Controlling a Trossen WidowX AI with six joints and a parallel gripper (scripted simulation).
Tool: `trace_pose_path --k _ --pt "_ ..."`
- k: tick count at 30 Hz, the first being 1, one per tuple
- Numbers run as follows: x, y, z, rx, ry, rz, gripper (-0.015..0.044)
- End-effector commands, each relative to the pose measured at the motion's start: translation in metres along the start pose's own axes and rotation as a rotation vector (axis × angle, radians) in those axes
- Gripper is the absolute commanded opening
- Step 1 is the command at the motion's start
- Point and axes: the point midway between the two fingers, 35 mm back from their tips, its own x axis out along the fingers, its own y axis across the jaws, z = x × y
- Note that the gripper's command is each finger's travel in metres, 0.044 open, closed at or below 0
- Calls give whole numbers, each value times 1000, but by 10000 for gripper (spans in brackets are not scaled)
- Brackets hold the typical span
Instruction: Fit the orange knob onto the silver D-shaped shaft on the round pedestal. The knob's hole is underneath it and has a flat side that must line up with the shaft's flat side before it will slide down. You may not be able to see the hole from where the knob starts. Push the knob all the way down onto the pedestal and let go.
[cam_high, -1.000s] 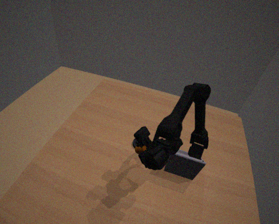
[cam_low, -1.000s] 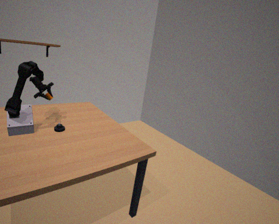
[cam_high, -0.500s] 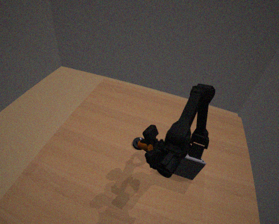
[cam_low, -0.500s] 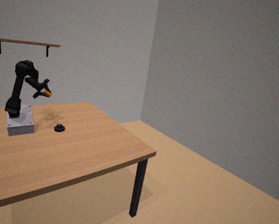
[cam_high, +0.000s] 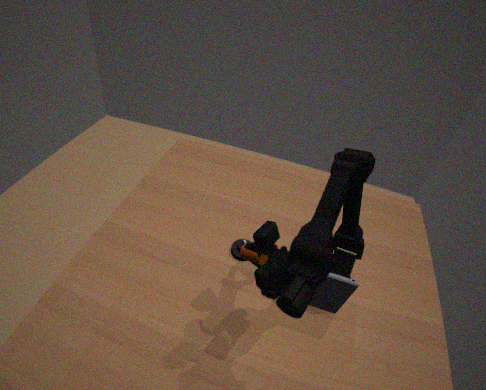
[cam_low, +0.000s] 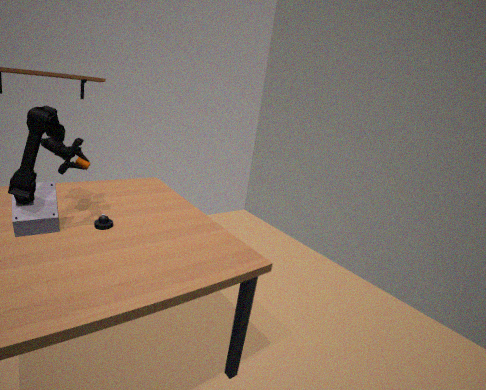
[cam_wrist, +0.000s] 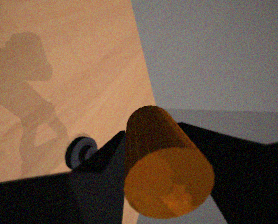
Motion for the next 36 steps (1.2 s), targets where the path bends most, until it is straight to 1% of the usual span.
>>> trace_pose_path --k 1,31,36 --pt "0 -1 0 2 0 1 0" --pt "1 1 0 -1 -1 -6 0" --pt "7 7 -1 -4 2 61 0"
